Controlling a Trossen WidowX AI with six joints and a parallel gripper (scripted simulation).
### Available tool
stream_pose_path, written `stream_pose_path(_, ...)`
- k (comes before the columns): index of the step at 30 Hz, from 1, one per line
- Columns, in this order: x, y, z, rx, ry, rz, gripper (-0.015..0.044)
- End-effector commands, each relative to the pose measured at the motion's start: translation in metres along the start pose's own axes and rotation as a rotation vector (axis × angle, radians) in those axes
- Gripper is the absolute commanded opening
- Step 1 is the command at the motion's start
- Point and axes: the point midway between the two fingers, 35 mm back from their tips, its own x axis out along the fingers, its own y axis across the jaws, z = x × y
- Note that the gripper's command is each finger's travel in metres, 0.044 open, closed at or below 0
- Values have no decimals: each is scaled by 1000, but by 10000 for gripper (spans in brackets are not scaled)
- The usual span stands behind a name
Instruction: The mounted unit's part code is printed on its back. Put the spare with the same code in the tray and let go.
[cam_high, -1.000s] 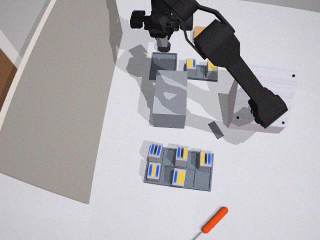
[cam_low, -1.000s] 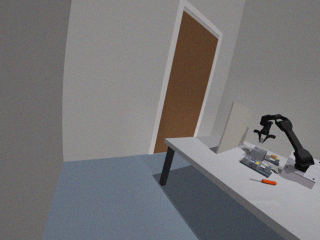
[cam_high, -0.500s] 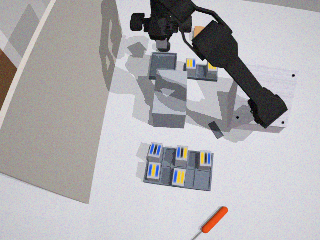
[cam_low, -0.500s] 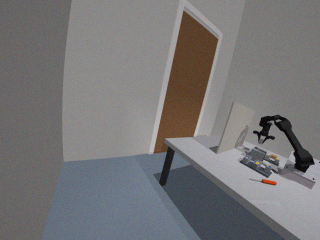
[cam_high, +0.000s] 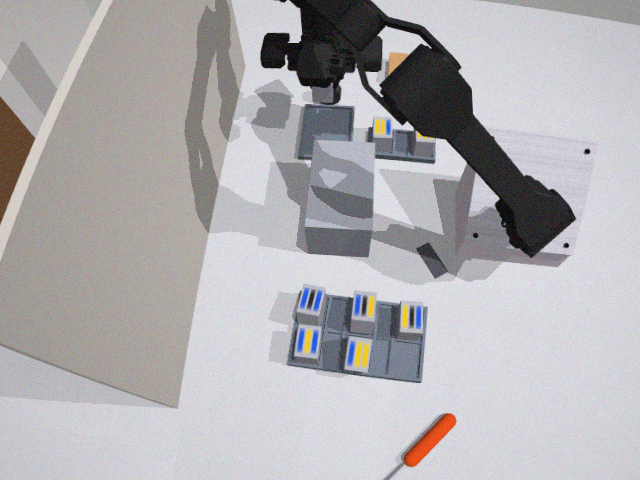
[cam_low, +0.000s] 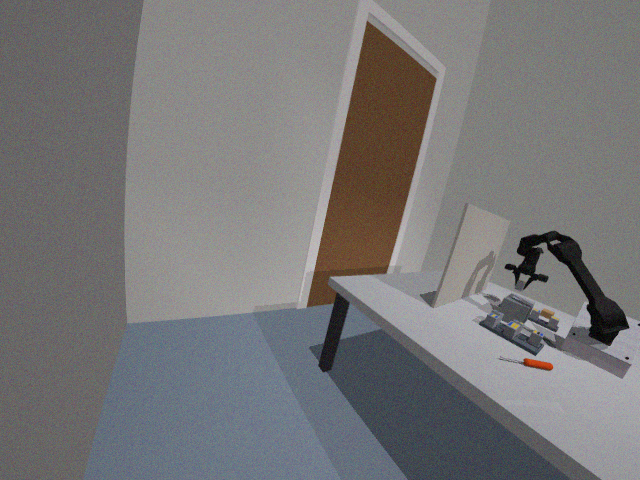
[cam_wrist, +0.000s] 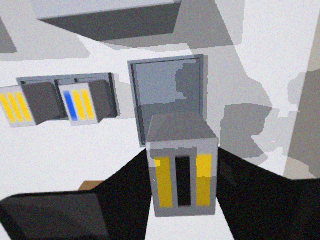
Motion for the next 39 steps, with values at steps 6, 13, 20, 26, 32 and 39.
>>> stream_pose_path(6,10,-1,-1,6,-3,-2,0)
stream_pose_path(13,16,-1,-1,6,-3,-2,0)
stream_pose_path(20,23,-1,-1,6,-3,-2,0)
stream_pose_path(26,29,-2,-1,6,-3,-2,0)
stream_pose_path(32,34,-2,-1,6,-3,-2,0)
stream_pose_path(39,41,-2,-1,6,-3,-2,0)
